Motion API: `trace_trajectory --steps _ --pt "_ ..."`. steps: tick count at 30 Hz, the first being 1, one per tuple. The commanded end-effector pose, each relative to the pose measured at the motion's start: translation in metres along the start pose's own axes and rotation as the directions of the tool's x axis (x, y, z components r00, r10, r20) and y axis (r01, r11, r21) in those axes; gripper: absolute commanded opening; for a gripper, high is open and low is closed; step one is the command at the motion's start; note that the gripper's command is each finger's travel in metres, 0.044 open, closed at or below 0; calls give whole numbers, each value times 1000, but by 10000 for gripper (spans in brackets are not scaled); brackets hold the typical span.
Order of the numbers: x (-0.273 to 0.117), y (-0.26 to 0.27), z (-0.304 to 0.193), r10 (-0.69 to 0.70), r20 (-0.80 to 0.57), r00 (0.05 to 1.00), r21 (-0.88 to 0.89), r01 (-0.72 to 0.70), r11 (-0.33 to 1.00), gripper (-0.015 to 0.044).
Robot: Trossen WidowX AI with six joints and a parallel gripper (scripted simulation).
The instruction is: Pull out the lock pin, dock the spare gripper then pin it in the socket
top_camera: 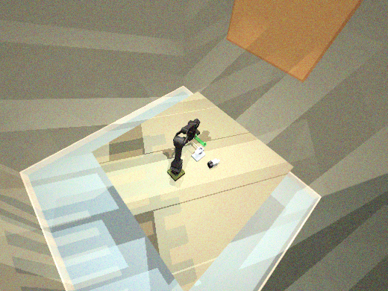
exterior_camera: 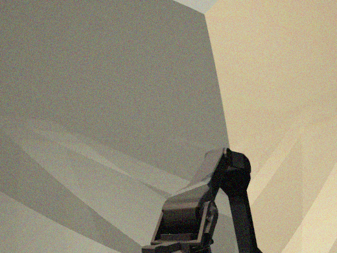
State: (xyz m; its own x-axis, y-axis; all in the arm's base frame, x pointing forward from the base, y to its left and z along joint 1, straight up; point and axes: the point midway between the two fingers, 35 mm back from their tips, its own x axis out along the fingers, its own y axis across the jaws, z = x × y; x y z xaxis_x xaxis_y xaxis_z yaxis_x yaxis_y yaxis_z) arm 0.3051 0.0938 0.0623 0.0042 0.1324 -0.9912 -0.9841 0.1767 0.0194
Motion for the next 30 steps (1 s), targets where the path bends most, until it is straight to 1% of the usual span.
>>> trace_trajectory --steps 1,30 --pt "-3 -2 5 -3 2 1000 3 3 1000 0" --pt "-5 -1 22 14 -2 1000 5 -14 1000 0"
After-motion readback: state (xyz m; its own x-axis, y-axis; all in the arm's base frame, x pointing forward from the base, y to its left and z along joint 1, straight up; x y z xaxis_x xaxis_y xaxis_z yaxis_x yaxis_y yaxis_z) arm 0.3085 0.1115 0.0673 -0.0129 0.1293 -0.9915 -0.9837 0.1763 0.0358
